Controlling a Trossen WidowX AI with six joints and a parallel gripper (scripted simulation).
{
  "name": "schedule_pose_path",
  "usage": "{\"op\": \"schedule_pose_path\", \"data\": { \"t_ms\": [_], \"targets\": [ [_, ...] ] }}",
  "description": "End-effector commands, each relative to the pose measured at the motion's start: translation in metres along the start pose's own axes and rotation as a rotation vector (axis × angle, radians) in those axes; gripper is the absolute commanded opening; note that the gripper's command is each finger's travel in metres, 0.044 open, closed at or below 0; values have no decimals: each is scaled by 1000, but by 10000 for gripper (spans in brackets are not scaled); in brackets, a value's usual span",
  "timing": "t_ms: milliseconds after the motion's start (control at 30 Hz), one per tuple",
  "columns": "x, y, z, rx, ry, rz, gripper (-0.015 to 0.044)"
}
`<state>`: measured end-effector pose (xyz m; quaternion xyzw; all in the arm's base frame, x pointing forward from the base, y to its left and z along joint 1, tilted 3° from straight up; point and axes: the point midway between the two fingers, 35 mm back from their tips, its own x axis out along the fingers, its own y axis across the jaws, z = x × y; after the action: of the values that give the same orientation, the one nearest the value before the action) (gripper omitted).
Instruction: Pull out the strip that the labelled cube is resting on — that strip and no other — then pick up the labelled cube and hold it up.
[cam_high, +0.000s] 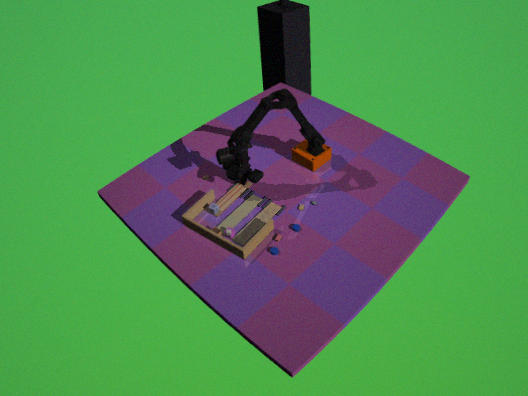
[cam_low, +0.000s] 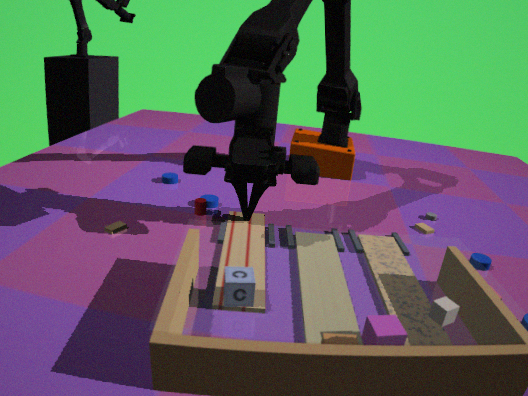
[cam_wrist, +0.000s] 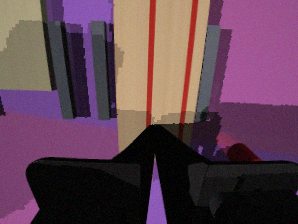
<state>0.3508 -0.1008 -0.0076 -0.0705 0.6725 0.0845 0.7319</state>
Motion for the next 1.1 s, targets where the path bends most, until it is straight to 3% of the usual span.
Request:
{"op": "schedule_pose_path", "data": {
  "t_ms": [0,1067],
  "targets": [
    [4,1,-11,-1,19,8,0],
    [4,1,-60,-1,23,8,0]
  ]
}}
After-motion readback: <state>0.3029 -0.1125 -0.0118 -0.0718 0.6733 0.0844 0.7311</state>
